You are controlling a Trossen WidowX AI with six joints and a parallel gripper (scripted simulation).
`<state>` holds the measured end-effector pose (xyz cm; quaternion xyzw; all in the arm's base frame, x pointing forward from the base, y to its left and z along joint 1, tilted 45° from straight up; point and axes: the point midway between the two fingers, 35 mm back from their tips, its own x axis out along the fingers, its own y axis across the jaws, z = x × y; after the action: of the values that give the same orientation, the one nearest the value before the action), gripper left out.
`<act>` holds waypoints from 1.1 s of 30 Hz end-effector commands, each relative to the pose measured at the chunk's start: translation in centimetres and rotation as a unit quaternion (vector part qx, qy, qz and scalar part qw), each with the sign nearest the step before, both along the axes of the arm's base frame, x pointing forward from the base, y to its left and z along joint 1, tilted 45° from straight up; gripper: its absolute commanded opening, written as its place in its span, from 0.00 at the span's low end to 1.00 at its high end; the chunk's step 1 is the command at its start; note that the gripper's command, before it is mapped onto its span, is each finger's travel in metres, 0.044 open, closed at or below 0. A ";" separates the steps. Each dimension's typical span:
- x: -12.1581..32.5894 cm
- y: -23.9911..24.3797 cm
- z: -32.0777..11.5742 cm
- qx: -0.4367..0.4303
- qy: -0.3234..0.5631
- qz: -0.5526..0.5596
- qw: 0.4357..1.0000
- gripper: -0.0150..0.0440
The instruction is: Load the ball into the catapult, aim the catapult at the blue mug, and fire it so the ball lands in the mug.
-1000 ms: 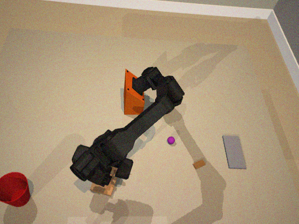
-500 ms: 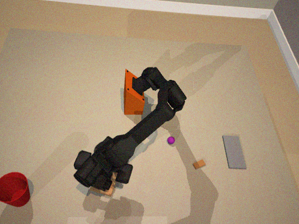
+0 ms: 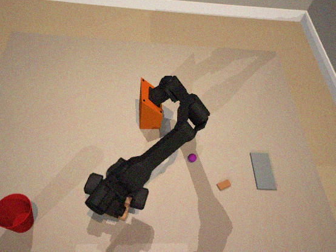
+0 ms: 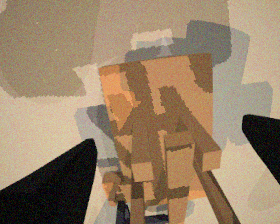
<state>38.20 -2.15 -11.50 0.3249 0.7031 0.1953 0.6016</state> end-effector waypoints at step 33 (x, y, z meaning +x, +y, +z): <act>0.1 -2.0 2.1 0.000 0.001 0.001 1.000 0.25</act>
<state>37.43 -1.30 -11.76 0.3259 0.7152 0.2010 0.5847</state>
